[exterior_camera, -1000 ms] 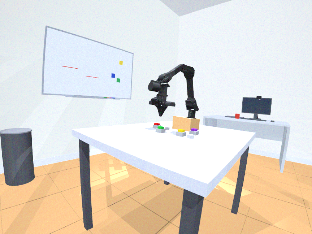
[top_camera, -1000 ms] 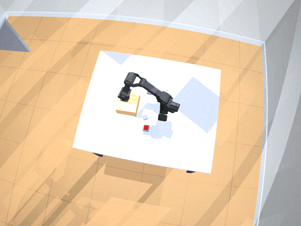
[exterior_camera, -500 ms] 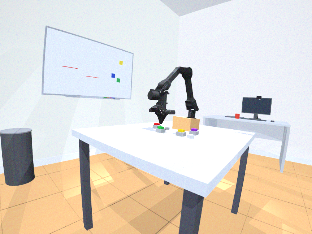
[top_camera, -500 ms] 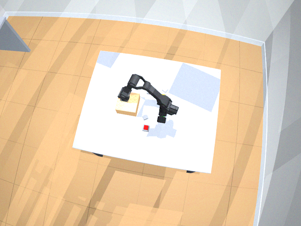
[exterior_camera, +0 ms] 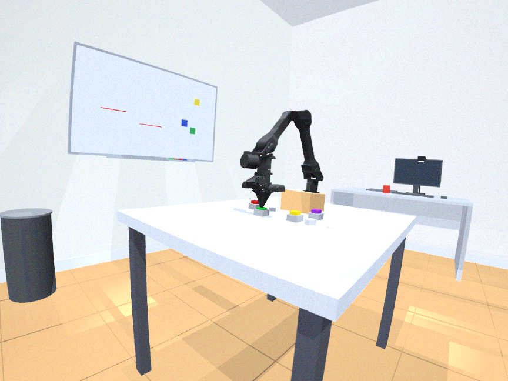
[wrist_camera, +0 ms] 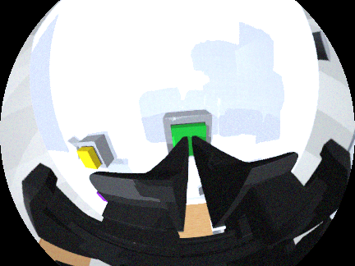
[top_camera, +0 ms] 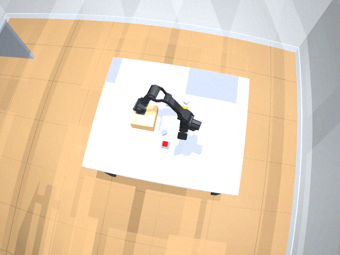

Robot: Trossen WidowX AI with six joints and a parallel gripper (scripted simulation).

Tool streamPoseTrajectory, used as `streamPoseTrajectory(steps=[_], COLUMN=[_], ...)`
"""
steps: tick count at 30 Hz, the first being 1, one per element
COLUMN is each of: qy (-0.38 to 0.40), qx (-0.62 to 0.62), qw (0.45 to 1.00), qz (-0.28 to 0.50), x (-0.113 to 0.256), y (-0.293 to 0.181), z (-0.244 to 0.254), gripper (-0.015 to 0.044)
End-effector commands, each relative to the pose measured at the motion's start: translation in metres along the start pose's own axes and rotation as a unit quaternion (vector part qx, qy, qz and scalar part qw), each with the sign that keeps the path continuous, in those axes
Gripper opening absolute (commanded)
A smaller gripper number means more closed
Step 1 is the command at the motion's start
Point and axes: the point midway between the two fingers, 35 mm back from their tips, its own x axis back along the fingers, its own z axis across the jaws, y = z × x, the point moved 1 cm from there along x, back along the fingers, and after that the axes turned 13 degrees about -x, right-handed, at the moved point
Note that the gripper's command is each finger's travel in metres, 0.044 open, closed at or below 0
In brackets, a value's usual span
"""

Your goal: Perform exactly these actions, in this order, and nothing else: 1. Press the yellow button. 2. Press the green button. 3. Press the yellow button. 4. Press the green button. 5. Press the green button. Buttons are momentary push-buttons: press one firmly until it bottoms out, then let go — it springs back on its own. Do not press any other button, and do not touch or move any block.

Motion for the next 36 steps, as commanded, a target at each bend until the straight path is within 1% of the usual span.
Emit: streamPoseTrajectory(steps=[1, 17, 19, 21, 22, 28, 36], qy=[-0.001, -0.001, 0.0, -0.001, -0.001, -0.001, -0.001], qx=[0.002, 0.002, 0.001, 0.002, 0.002, 0.002, 0.002], qw=[1.0, 1.0, 1.0, 1.0, 1.0, 1.0, 1.0], qz=[0.004, 0.004, 0.002, 0.004, 0.004, 0.004, 0.004], x=[-0.005, -0.005, 0.007, 0.028, 0.03, 0.029, 0.017], y=[-0.002, -0.002, 0.0, -0.001, -0.001, -0.001, -0.001], z=[0.0, 0.0, 0.0, 0.0, 0.0, 0.0, 0.0], gripper=[0.002, 0.002, 0.002, 0.002, 0.002, 0.002, 0.002])
